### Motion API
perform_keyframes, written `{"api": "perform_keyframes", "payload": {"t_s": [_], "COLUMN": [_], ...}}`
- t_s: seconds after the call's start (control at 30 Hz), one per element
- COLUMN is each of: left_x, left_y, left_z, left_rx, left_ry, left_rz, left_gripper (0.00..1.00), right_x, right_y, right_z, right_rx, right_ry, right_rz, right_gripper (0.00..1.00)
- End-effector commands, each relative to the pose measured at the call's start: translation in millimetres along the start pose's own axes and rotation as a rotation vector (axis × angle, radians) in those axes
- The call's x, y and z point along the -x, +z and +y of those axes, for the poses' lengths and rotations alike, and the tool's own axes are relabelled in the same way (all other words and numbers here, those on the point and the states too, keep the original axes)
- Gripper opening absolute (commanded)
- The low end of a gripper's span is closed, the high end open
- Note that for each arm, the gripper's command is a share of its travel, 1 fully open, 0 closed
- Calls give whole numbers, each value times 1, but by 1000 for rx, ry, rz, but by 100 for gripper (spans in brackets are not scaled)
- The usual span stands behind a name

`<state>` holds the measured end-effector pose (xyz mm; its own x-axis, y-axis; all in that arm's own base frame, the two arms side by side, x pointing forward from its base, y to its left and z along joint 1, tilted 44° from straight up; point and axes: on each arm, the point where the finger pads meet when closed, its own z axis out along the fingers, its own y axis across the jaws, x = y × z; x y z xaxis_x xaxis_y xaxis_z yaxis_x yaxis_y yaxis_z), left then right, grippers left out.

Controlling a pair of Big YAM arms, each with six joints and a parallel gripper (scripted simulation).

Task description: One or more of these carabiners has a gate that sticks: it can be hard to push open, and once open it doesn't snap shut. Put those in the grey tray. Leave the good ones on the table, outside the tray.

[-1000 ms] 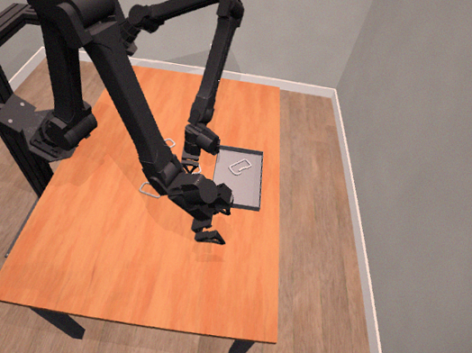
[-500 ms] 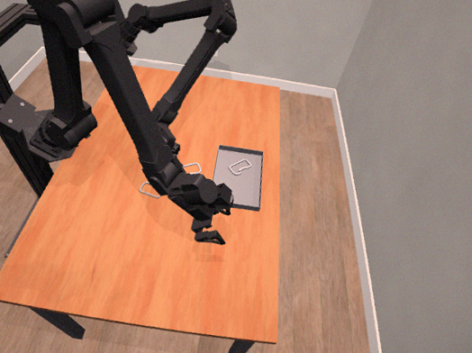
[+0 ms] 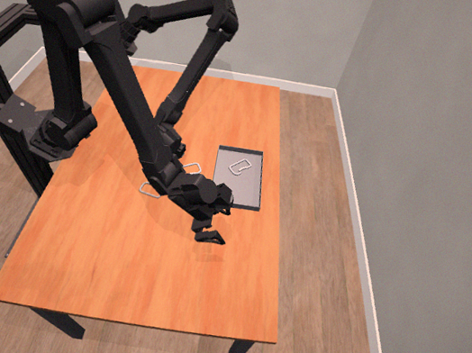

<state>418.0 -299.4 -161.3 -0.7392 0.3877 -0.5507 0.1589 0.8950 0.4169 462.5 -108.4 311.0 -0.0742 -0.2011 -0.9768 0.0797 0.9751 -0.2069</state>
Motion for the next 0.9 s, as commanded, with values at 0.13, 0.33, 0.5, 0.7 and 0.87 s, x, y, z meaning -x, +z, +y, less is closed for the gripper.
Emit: {"api": "perform_keyframes", "payload": {"t_s": [0.13, 0.33, 0.5, 0.7, 0.87], "left_x": [6, 6, 11, 11, 8], "left_y": [14, 19, 14, 14, 13], "left_z": [2, -2, -4, -4, -4], "left_rx": [-2, -8, -13, -13, -11], "left_ry": [4, 9, 7, 6, 7], "left_rz": [-7, -12, -23, -22, -15], "left_gripper": [79, 79, 79, 79, 52], "right_x": [13, 13, 13, 13, 13], "right_y": [1, 1, 1, 1, 1], "right_z": [-3, -3, -3, -3, -3], "right_rx": [-3, -3, -3, -3, -3], "right_ry": [-5, -5, -5, -5, -5], "right_rz": [-22, -22, -22, -22, -22], "right_gripper": [100, 100, 100, 100, 100]}}
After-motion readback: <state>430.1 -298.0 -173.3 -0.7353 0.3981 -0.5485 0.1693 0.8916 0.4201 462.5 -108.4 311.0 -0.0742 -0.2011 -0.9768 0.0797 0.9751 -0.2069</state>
